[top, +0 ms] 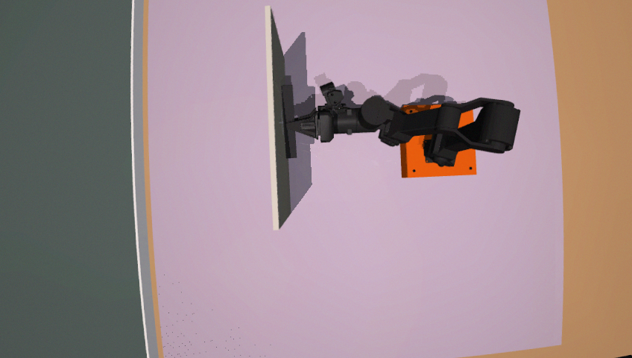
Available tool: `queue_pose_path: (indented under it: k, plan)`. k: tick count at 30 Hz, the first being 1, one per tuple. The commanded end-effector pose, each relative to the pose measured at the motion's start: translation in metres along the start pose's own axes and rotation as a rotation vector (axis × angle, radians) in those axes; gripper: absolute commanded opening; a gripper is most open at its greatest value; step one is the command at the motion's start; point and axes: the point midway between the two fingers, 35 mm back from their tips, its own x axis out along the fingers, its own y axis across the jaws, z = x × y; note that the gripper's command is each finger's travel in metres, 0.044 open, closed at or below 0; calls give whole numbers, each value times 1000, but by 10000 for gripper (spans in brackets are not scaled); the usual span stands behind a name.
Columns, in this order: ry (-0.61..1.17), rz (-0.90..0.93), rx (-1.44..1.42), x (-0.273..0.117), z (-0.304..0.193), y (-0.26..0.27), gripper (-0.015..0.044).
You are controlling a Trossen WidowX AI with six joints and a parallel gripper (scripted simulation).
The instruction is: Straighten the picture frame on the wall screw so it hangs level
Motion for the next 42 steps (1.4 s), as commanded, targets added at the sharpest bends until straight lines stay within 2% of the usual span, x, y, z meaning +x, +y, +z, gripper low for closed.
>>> queue_pose_path:
  k: [1,30,35,42]
  plan:
    - [-4,-3,5,0,0,-1,260]
    - [-4,-3,5,1,1,-2,260]
    - [-4,-3,5,1,1,-2,129]
    - [-4,-3,5,1,1,-2,82]
